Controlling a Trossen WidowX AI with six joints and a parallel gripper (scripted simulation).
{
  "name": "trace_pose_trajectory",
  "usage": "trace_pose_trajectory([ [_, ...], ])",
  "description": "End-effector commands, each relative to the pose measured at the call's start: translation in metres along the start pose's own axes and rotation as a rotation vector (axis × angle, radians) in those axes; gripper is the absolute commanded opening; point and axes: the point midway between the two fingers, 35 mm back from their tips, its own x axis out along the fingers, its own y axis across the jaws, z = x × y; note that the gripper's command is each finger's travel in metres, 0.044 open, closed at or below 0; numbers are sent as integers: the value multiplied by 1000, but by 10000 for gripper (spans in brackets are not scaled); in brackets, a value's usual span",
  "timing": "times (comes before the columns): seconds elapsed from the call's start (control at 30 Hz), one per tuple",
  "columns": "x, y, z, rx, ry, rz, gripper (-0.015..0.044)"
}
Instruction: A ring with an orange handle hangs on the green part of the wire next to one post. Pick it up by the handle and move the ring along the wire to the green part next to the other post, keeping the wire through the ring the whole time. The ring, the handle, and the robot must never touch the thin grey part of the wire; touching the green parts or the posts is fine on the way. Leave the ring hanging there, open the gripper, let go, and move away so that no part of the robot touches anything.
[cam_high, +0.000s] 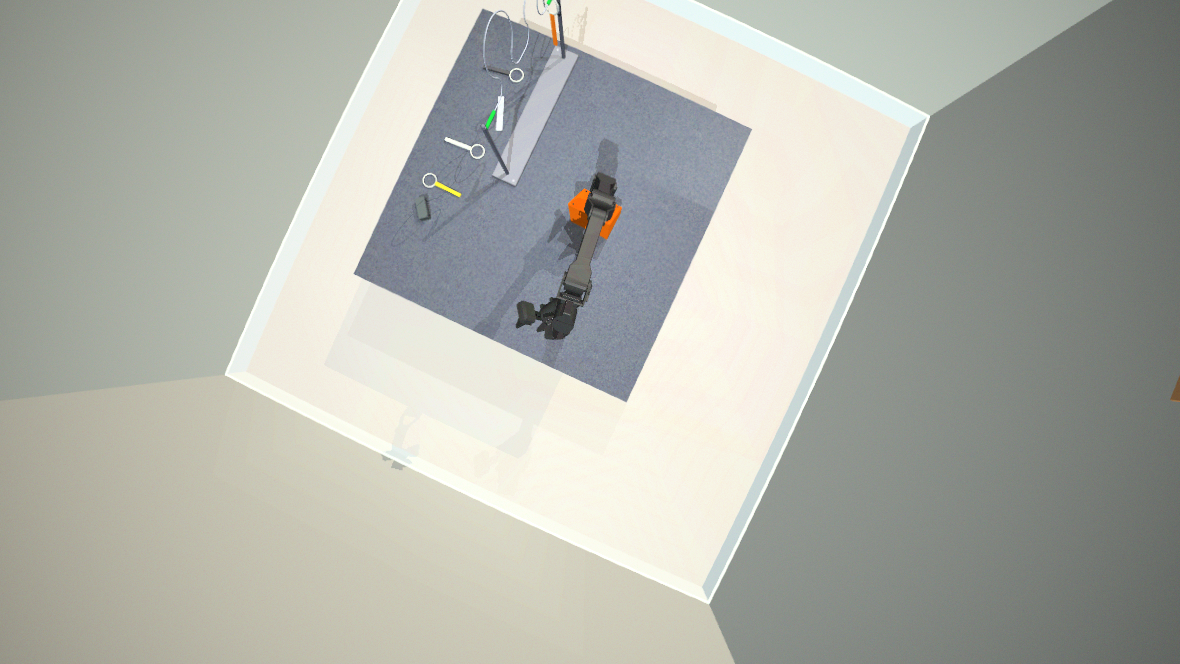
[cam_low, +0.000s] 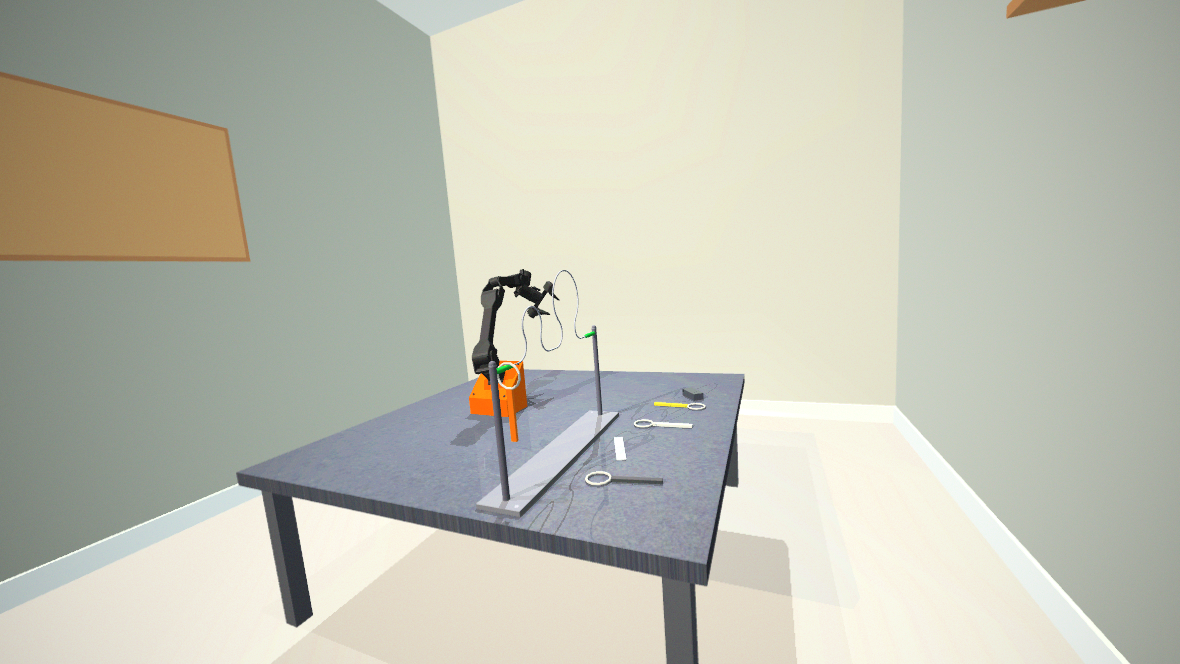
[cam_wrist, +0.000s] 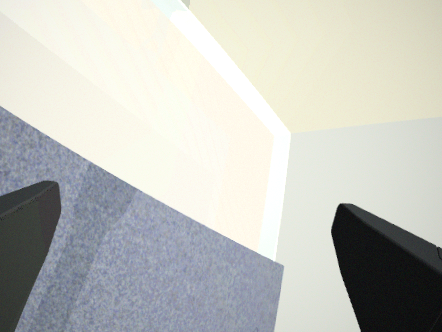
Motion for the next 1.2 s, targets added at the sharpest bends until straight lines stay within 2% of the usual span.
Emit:
trace_pose_trajectory([
  [0.0,0,-1,0,1,-1,0,374],
  [0.27,-9,-40,-10,54,-66,19,164],
  [0.77,-36,-139,-51,169,-240,14,160],
  [1.17,-72,-225,-112,249,-402,-64,160],
])
